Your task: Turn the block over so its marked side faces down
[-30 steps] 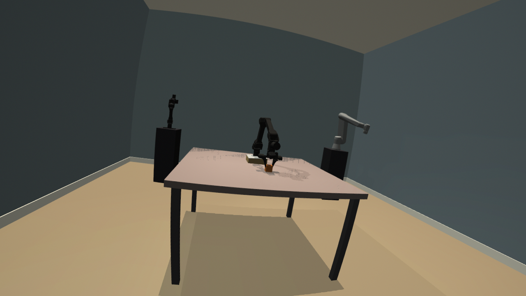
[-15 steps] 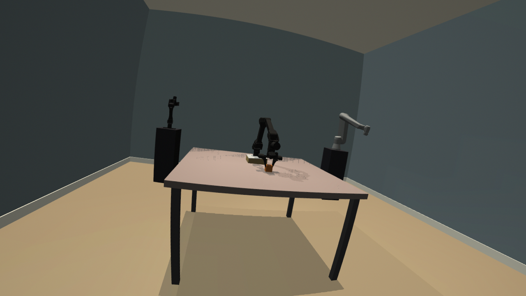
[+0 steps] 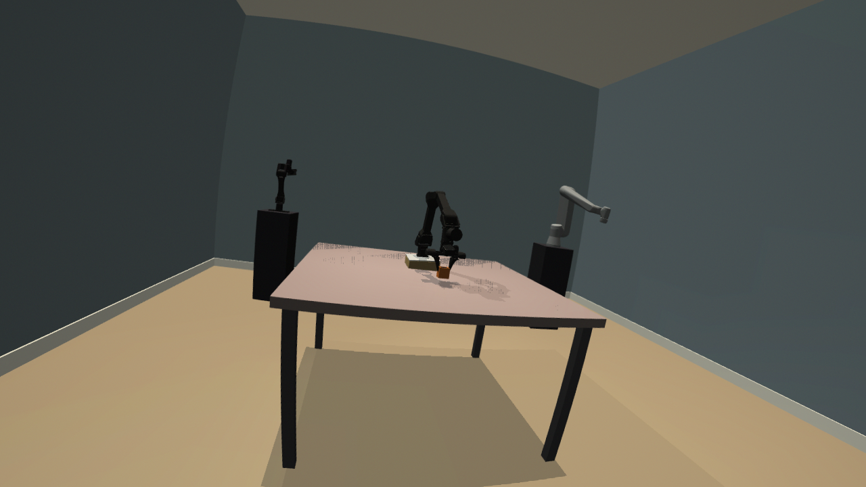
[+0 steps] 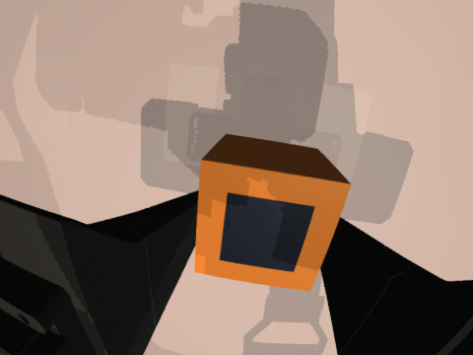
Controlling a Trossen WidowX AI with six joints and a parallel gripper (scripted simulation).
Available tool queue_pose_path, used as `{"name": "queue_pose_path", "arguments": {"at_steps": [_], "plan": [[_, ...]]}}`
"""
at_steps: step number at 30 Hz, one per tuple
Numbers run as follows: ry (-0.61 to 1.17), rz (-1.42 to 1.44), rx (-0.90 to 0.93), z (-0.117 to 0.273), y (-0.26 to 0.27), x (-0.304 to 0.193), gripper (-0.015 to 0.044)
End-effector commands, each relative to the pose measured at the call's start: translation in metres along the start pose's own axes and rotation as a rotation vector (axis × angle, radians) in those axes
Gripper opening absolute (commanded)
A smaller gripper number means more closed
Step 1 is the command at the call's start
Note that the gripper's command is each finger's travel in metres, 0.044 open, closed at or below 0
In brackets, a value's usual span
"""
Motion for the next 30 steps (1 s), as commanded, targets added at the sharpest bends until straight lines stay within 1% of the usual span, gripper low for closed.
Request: {"name": "queue_pose_path", "arguments": {"at_steps": [1,27,30], "plan": [[-0.061,0.004,-0.018,0.003,0.0,-0.001,0.0],[-0.436,0.002,-0.104,-0.005,0.005,-0.025,0.0],[-0.458,0.001,-0.109,-0.005,0.005,-0.027,0.0]]}}
Point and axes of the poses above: the point midway between the two fingers, 35 mm back from their tips, its own z axis back along the fingers, its own y axis across the jaws, x = y × z, the point moved 5 cm from there along z, back along the fingers, and after that the axes turned 13 degrees about z, right-handed, at the moved point
